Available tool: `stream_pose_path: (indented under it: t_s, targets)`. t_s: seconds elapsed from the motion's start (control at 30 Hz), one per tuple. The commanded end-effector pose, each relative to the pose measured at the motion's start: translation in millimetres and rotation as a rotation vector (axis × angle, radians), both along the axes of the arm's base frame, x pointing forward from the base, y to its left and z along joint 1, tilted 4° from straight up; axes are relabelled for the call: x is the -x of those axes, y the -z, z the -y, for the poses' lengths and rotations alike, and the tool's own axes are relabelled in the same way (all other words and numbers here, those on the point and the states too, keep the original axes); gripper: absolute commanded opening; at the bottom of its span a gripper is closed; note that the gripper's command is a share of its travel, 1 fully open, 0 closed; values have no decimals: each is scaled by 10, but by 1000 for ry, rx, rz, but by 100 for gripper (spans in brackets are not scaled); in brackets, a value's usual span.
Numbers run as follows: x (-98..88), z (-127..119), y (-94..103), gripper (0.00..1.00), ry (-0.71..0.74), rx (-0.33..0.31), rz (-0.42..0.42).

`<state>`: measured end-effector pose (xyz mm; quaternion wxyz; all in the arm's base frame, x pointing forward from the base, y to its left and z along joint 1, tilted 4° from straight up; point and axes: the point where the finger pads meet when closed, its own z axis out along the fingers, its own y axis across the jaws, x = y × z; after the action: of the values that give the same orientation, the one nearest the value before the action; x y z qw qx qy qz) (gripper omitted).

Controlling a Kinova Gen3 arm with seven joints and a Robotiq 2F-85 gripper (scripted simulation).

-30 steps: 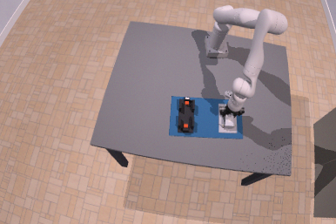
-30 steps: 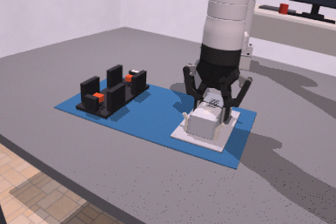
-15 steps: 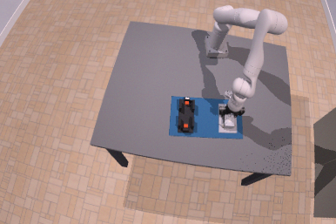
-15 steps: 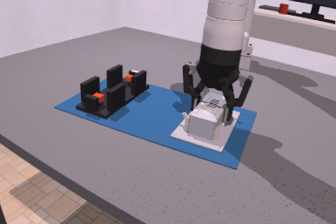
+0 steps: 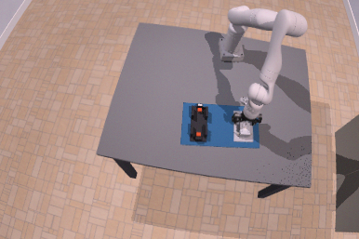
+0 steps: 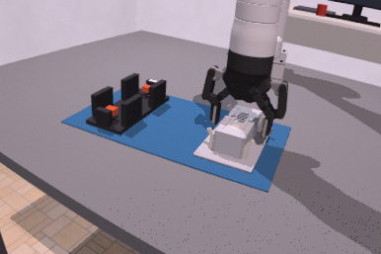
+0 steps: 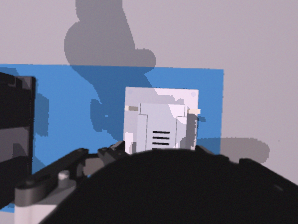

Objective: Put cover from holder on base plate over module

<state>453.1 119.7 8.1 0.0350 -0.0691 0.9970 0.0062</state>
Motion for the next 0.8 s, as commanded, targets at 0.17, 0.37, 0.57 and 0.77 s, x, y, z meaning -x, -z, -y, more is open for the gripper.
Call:
stream_pose_path:
  t_s: [0.17, 0.37, 0.57, 0.77]
  targets:
    - [-5, -2, -7, 100, 0, -1, 2]
    - [-5, -2, -7, 100, 0, -1, 2]
    - [15, 3, -307, 100, 0, 0, 1]
    - [36, 9, -606, 100, 0, 0, 0]
